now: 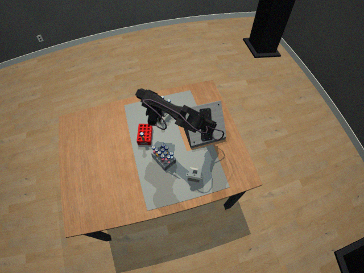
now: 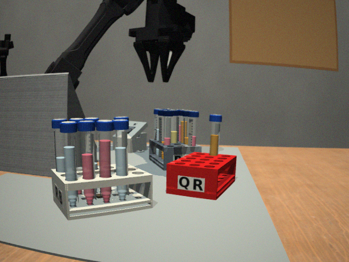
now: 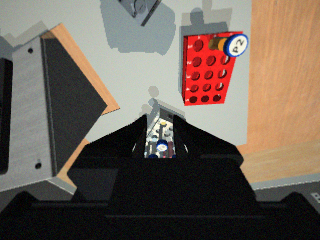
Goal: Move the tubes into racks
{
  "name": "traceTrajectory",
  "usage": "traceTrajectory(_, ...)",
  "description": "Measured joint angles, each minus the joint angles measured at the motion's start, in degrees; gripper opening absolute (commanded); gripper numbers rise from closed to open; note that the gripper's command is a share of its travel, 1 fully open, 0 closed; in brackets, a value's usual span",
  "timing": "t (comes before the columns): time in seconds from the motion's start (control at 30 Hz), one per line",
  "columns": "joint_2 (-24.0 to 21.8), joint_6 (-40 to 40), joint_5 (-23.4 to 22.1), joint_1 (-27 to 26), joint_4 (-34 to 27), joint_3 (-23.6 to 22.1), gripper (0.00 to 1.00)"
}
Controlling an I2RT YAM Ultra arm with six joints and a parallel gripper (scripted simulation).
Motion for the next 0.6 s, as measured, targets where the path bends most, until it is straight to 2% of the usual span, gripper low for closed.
traceTrajectory(0.13,-3.4,0.1,-0.5,2.2,-0.3,-2.6,0.30)
traceTrajectory(0.4,-11.8,3.4,-2.6,6.8,-2.3,-4.6,0.30)
traceTrajectory(0.6,-14.8,5.8,-3.7,8.4,-3.3,-5.9,0.30)
